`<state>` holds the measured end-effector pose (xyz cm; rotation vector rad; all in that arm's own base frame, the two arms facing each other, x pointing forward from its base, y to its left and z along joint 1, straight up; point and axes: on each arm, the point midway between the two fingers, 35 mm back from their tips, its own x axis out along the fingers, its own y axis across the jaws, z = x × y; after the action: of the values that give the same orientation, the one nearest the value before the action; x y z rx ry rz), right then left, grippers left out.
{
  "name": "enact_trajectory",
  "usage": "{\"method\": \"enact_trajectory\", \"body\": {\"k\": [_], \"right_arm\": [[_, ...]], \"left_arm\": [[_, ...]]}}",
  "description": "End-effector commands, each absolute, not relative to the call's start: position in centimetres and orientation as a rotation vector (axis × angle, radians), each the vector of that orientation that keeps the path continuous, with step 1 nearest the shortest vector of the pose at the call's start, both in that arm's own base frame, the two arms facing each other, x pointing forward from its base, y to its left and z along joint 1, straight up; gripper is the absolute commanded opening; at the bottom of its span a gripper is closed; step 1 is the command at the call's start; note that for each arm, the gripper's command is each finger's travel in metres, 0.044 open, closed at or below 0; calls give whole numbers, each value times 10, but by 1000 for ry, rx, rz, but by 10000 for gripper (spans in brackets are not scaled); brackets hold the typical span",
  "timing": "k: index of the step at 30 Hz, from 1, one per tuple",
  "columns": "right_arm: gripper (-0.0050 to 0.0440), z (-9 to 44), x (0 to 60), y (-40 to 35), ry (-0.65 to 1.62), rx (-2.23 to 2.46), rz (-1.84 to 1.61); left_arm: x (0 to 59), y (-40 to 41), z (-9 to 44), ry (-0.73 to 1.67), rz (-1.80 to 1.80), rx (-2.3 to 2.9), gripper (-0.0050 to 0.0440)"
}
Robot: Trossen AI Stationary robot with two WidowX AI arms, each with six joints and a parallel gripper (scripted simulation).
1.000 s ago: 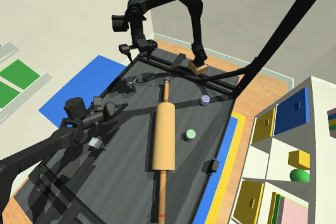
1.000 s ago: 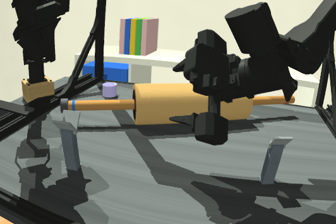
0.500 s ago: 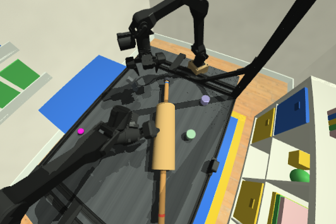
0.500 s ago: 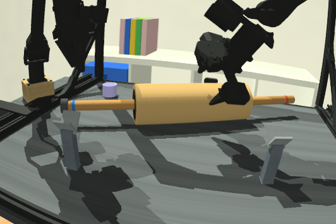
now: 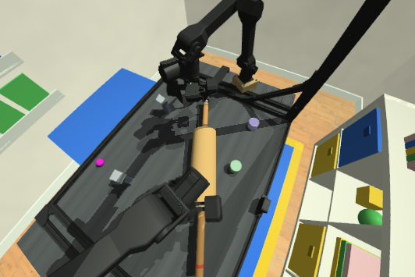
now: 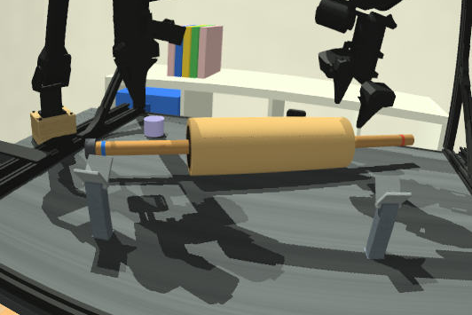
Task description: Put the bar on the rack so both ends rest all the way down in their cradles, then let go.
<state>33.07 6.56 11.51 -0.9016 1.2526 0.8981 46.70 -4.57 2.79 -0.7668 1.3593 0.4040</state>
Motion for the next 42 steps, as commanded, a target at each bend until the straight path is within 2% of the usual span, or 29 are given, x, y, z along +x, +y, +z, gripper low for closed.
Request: {"method": "enact_trajectory", "body": {"k": [1, 17, 42], "right_arm": [[440, 111, 319, 76, 1301, -875, 866], [440, 101, 296, 93, 1406, -823, 820], [440, 83, 296, 94, 1411, -821, 817]], "left_arm": [[448, -71, 39, 1410, 449, -698, 440], [407, -116, 49, 1496, 545, -560, 440], [407, -119, 32, 1500, 550, -552, 440]]}}
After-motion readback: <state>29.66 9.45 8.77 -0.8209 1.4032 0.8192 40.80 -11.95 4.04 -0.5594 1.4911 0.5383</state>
